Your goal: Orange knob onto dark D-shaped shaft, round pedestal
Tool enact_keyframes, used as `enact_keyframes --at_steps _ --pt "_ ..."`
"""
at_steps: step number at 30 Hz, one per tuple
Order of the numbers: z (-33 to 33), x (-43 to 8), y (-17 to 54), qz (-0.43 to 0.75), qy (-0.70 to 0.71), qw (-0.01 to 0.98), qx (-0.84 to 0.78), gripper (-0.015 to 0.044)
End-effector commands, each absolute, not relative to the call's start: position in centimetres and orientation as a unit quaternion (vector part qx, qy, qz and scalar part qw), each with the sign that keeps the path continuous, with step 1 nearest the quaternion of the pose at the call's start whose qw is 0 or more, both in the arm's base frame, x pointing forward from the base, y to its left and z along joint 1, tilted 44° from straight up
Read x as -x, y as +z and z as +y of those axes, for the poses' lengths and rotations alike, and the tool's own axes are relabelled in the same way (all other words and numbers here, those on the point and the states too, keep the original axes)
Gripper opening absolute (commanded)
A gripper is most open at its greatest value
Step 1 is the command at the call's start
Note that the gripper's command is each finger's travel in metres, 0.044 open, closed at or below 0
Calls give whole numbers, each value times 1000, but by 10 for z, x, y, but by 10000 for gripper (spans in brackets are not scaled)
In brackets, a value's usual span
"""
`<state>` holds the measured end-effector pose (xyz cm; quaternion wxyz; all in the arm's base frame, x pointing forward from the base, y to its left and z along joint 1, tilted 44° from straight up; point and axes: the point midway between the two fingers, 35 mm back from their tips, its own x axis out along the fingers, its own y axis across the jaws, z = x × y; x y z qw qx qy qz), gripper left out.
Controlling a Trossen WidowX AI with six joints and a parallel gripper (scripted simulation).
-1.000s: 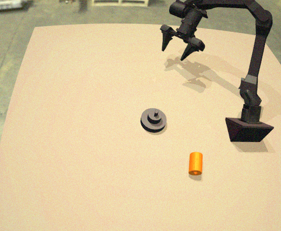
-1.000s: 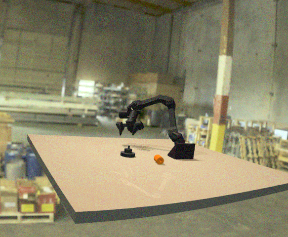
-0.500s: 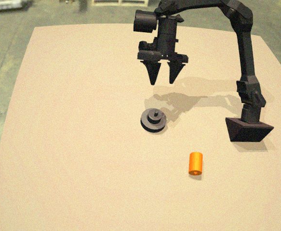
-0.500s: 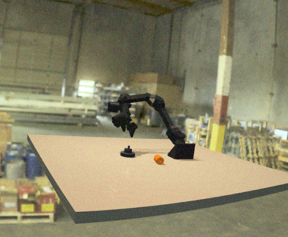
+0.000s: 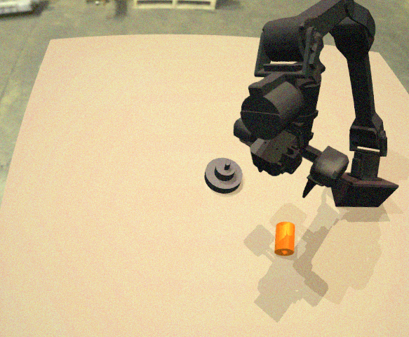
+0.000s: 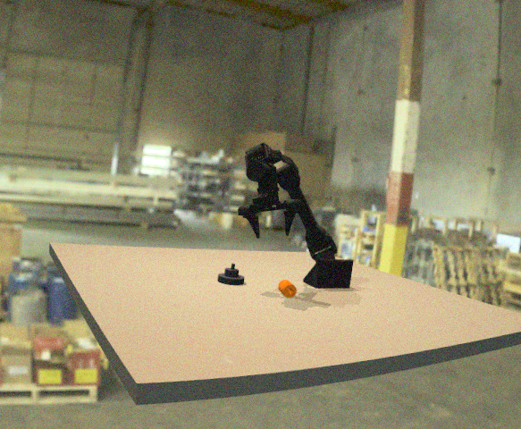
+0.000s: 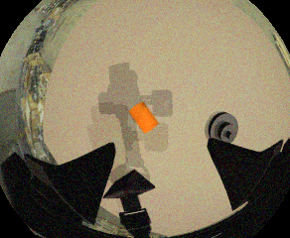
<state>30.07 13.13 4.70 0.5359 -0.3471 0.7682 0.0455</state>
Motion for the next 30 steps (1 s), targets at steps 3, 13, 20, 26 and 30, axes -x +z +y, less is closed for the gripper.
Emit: enact_keyframes --at_steps 3,13,20,26,30 --pt "191 -259 15 714 193 365 566 440" --pt "182 -259 -1 711 196 359 571 440" --pt "127 -250 -58 711 195 359 572 440" --pt "122 -249 -64 711 195 359 572 440" --pt "108 -248 -78 711 195 359 572 440"
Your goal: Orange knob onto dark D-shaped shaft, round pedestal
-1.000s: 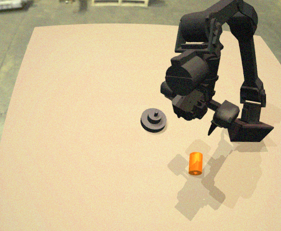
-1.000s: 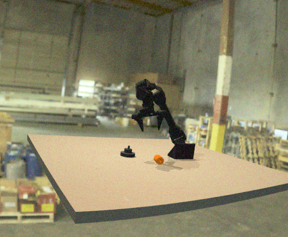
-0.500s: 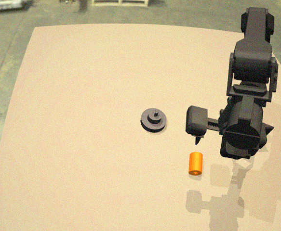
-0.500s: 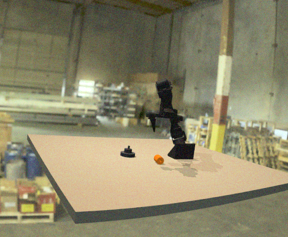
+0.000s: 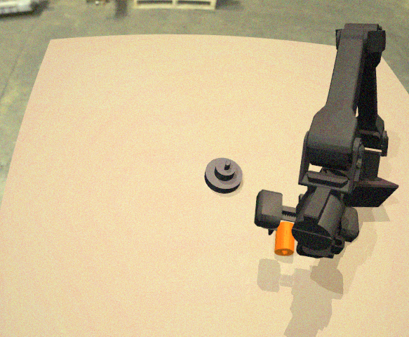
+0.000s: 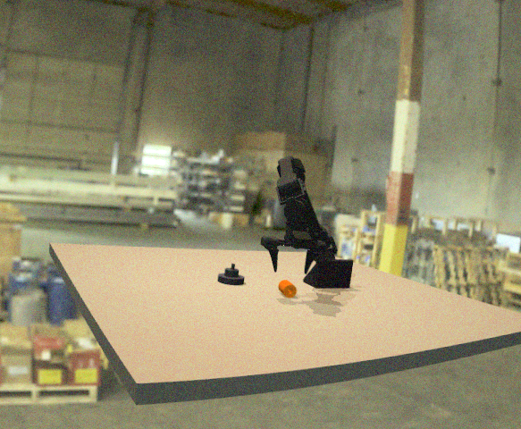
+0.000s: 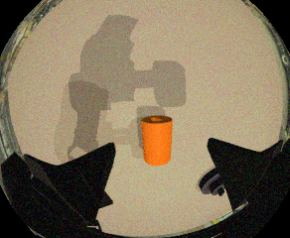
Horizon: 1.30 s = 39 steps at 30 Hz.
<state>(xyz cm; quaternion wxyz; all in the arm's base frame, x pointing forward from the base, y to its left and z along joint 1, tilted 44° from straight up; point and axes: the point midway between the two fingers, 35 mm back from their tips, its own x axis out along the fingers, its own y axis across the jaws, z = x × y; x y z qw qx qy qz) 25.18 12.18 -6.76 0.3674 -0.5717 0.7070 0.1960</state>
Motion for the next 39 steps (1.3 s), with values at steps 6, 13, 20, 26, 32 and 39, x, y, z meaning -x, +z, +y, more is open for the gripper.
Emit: enact_keyframes --at_steps 6,13,20,26,32,39 --pt "107 -247 -79 711 195 359 572 440" --pt "99 -247 -88 711 194 359 572 440" --pt "91 -246 -96 711 194 359 572 440" --pt "85 -245 -103 711 194 359 572 440" --pt "78 -244 -110 711 194 359 572 440" --pt "77 -244 -111 711 194 359 572 309"
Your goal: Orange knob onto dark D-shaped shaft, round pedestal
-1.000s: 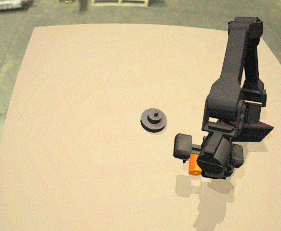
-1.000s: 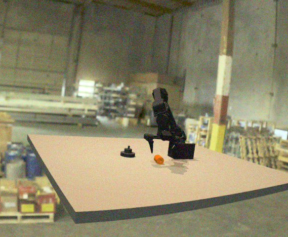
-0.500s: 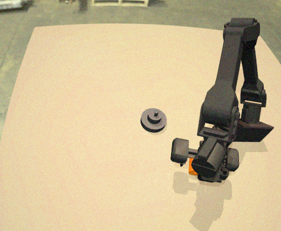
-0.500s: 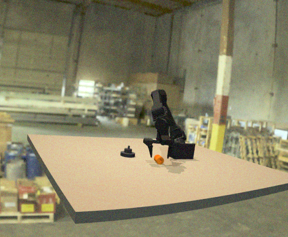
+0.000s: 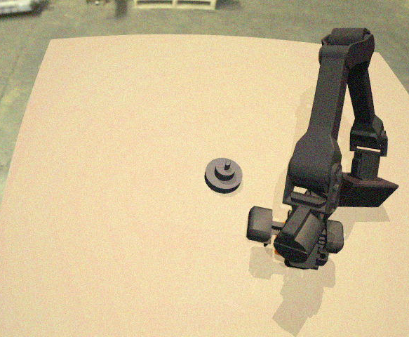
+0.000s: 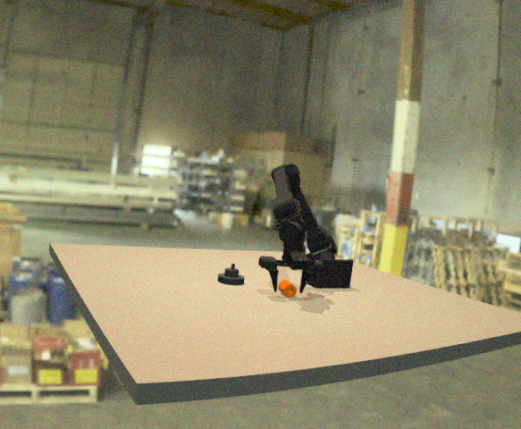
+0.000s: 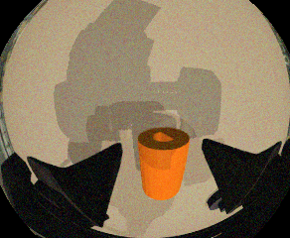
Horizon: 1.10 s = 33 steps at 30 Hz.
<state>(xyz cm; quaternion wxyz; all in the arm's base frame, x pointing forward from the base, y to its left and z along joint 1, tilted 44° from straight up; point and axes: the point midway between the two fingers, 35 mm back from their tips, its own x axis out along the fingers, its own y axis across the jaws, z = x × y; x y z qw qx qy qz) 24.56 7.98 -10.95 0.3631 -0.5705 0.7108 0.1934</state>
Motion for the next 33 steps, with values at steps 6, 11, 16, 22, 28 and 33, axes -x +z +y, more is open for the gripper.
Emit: enact_keyframes --at_steps 6,11,16,22,28,33 --pt "77 -244 -111 711 194 359 572 240" --pt "77 -244 -111 711 194 359 572 240" --pt "77 -244 -111 711 194 359 572 213" --pt "77 -244 -111 711 194 359 572 181" --pt "78 -244 -109 706 202 371 568 181" --pt "77 -243 -103 688 229 404 558 181"
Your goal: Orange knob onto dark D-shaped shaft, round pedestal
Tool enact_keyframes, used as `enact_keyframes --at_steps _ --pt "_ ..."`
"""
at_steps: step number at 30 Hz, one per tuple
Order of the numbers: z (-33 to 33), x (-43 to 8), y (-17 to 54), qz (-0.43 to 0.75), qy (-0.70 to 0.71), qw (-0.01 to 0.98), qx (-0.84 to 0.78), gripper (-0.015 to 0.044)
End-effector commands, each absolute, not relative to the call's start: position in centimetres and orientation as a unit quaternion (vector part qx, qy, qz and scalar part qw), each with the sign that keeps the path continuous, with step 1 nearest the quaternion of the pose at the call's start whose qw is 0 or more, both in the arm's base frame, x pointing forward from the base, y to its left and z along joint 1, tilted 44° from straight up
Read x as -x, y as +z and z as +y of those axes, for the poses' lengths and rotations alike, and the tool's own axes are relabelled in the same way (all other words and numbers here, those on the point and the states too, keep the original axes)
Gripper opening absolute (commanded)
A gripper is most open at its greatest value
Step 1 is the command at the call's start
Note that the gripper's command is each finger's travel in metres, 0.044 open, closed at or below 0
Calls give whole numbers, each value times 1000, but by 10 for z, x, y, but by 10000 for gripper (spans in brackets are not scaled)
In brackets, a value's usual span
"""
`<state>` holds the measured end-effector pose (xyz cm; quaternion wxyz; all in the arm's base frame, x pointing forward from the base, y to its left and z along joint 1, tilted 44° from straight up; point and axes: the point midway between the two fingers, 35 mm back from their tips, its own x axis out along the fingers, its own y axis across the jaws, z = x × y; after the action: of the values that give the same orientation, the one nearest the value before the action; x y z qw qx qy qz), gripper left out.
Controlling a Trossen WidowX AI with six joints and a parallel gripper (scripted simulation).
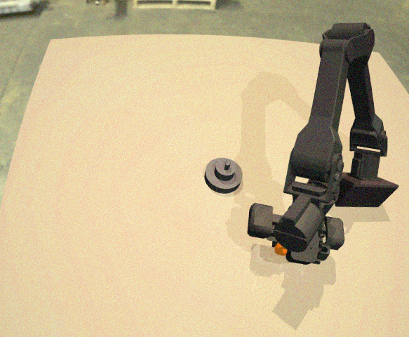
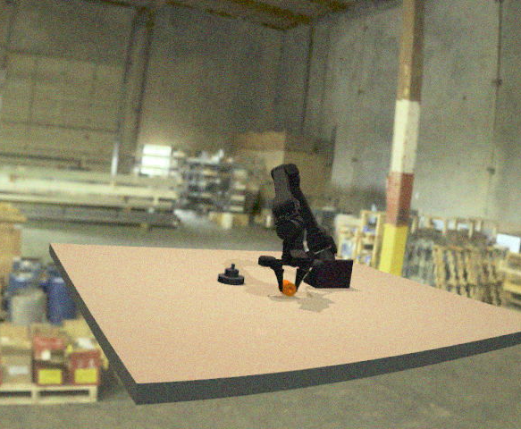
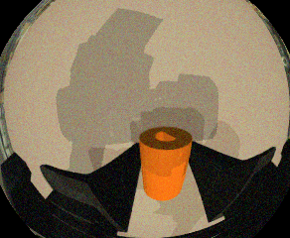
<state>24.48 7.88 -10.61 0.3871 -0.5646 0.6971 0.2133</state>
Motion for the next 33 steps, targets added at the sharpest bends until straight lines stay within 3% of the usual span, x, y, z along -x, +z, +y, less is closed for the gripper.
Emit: enact_keyframes --at_steps 1,33 --pt "77 -243 -101 685 234 410 556 181" --pt "62 -234 -71 550 376 578 472 181"
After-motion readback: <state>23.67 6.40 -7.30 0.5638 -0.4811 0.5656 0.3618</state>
